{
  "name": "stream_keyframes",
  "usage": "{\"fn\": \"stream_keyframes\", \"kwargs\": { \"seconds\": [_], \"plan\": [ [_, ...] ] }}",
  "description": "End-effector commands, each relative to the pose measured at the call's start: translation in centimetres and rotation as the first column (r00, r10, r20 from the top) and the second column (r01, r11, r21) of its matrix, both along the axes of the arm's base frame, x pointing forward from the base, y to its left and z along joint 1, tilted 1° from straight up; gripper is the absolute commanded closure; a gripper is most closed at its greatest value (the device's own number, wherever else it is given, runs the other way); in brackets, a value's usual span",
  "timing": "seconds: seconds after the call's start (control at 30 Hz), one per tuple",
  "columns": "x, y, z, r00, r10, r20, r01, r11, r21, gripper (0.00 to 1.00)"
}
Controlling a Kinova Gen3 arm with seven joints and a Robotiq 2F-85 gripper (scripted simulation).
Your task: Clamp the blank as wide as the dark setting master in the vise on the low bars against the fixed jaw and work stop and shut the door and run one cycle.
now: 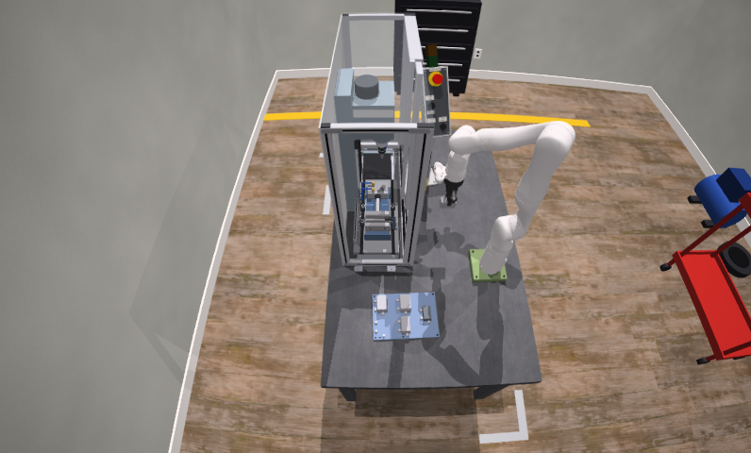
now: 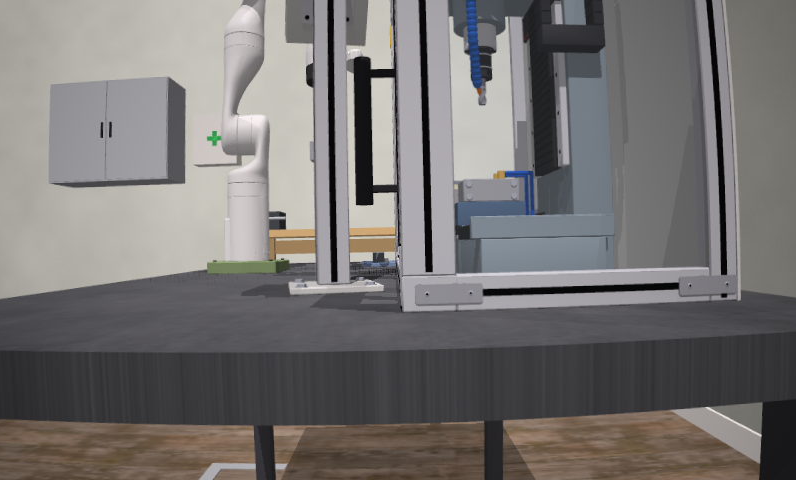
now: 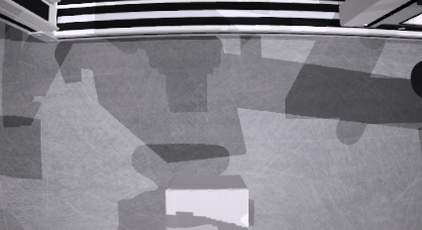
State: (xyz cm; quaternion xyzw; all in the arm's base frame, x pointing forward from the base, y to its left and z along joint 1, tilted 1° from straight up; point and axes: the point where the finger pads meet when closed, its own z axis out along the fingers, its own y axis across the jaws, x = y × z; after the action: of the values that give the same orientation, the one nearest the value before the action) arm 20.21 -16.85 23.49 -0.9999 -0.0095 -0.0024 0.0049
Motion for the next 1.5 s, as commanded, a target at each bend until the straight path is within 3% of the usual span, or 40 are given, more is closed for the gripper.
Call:
{"fn": "stream_keyframes", "kwargs": {
  "seconds": [0.0, 0.37, 0.53, 0.93, 1.1, 1.47],
  "plan": [
    [0.0, 0.0, 0.0, 1.000, 0.000, 0.001, 0.000, 1.000, -0.001, 0.90],
    [0.0, 0.0, 0.0, 1.000, 0.000, 0.001, 0.000, 1.000, -0.001, 0.90],
    [5.0, 0.1, 0.1, 1.000, 0.000, 0.001, 0.000, 1.000, -0.001, 0.90],
    [5.0, 0.1, 0.1, 1.000, 0.000, 0.001, 0.000, 1.000, -0.001, 0.90],
    [7.0, 0.1, 0.1, 1.000, 0.000, 0.001, 0.000, 1.000, -0.001, 0.90],
    [7.0, 0.1, 0.1, 1.000, 0.000, 0.001, 0.000, 1.000, -0.001, 0.90]
  ]
}}
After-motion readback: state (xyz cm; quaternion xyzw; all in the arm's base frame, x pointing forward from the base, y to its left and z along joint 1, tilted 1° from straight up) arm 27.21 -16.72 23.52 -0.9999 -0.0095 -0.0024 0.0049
